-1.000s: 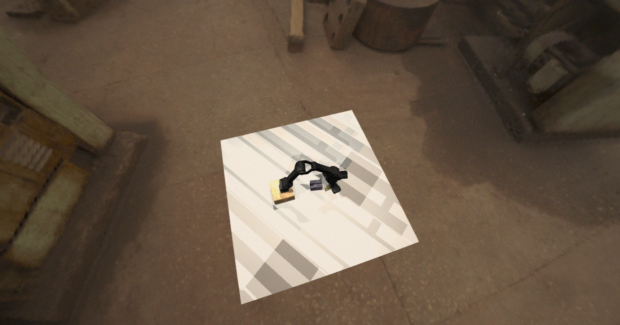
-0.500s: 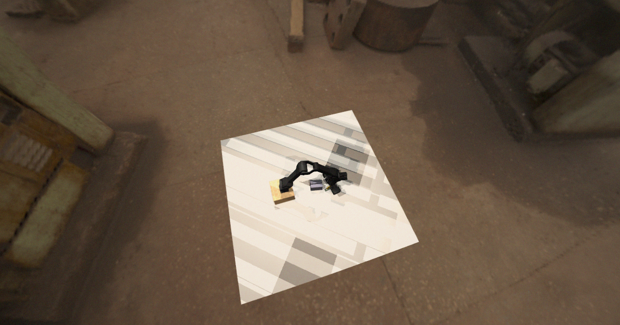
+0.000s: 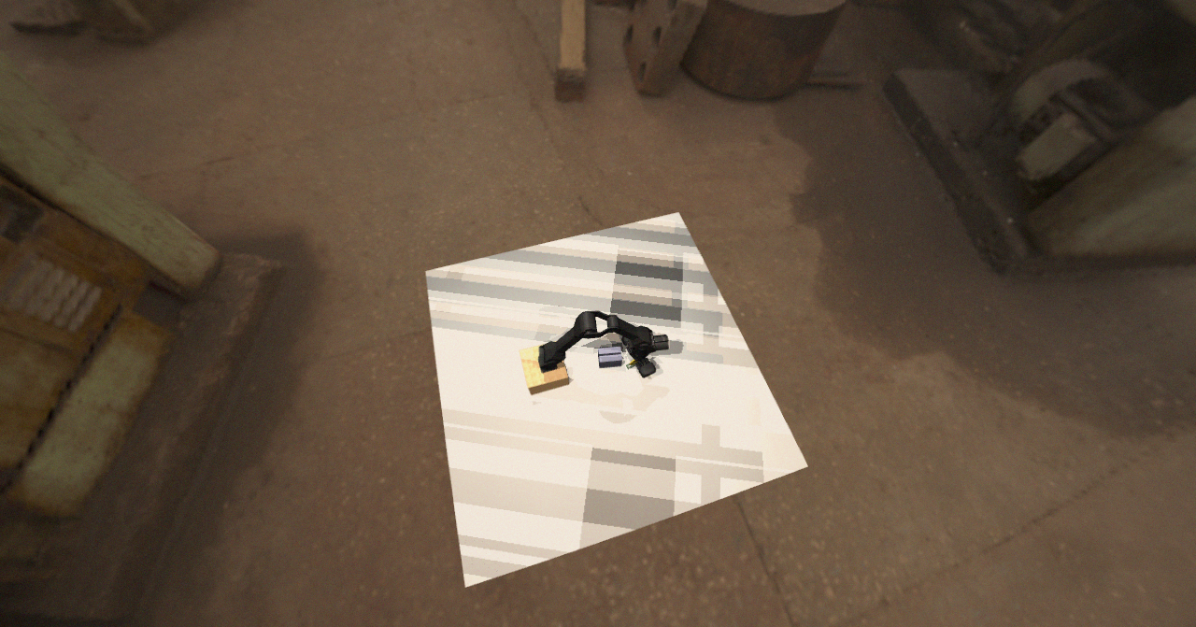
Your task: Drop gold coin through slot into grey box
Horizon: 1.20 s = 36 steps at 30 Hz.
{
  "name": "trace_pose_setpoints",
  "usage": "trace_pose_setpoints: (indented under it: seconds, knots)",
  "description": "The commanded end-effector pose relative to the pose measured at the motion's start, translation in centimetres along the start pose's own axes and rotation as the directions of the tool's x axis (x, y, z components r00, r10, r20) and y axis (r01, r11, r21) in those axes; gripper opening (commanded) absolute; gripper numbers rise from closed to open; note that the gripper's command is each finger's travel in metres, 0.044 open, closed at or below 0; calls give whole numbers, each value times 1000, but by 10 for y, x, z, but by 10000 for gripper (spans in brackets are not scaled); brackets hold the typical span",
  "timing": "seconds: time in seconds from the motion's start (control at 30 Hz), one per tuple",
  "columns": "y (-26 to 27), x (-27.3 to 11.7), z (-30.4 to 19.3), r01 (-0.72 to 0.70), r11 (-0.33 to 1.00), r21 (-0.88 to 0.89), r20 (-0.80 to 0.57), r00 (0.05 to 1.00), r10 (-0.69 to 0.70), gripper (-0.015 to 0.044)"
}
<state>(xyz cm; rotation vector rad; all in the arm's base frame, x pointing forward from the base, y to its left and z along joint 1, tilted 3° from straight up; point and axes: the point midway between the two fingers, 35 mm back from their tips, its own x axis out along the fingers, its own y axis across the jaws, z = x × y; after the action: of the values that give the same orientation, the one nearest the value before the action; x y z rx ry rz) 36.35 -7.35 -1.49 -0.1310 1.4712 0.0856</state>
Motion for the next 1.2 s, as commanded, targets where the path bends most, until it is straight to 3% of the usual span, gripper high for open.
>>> trace_pose_setpoints:
  seconds: [0.0, 0.27, 0.47, 0.83, 1.17]
  knots:
    - [2, 12, -6, -4, 1000, 3, -20, 1000, 4, 161]
    - [2, 13, -6, -4, 1000, 3, -20, 1000, 4, 161]
    - [2, 13, -6, -4, 1000, 3, -20, 1000, 4, 3]
    - [1, 11, -6, -4, 1000, 3, -20, 1000, 4, 0]
    - [0, -13, -3, -3, 1000, 3, -20, 1000, 3, 0]
